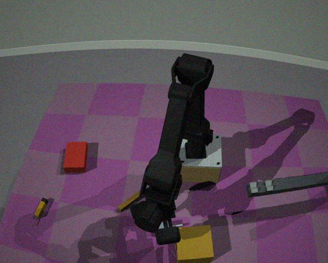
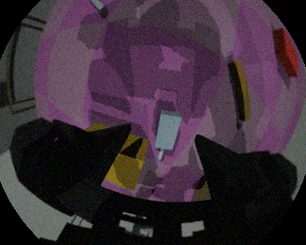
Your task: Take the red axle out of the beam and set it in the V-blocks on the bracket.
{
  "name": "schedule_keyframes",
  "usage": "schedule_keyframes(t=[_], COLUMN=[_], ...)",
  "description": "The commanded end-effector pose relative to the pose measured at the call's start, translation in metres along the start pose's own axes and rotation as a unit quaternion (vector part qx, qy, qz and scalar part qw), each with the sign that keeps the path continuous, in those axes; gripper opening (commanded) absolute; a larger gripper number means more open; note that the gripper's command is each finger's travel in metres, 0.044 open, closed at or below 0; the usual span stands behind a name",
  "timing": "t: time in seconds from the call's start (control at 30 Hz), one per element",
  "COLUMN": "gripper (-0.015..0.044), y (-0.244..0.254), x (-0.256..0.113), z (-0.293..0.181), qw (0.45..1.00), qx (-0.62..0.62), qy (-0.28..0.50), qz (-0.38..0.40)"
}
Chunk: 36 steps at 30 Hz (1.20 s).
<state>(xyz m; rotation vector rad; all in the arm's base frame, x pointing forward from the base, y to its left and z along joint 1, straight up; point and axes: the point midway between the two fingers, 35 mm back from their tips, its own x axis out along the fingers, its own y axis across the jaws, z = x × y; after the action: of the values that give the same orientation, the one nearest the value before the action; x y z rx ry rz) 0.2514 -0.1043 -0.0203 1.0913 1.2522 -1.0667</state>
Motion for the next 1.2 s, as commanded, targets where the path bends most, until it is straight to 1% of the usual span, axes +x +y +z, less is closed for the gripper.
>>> schedule_keyframes(t=[0.0,0.37,0.77,1.03,1.13,1.17], gripper=[0.044,0.044,0.0125,0.0072,0.0,0.0], y=[-0.004,-0.005,-0.005,-0.005,-0.004,-0.003], x=[0.008,0.023,0.023,0.023,0.02,0.017], z=[-0.001,-0.002,-0.002,-0.002,-0.001,-0.001], qw=[1.0,1.0,1.0,1.0,1.0,1.0], qx=[0.003,0.003,0.003,0.003,0.003,0.003], qy=[0.0,0.001,0.001,0.001,0.0,0.0], qz=[-0.006,-0.006,-0.006,-0.006,-0.006,-0.006])
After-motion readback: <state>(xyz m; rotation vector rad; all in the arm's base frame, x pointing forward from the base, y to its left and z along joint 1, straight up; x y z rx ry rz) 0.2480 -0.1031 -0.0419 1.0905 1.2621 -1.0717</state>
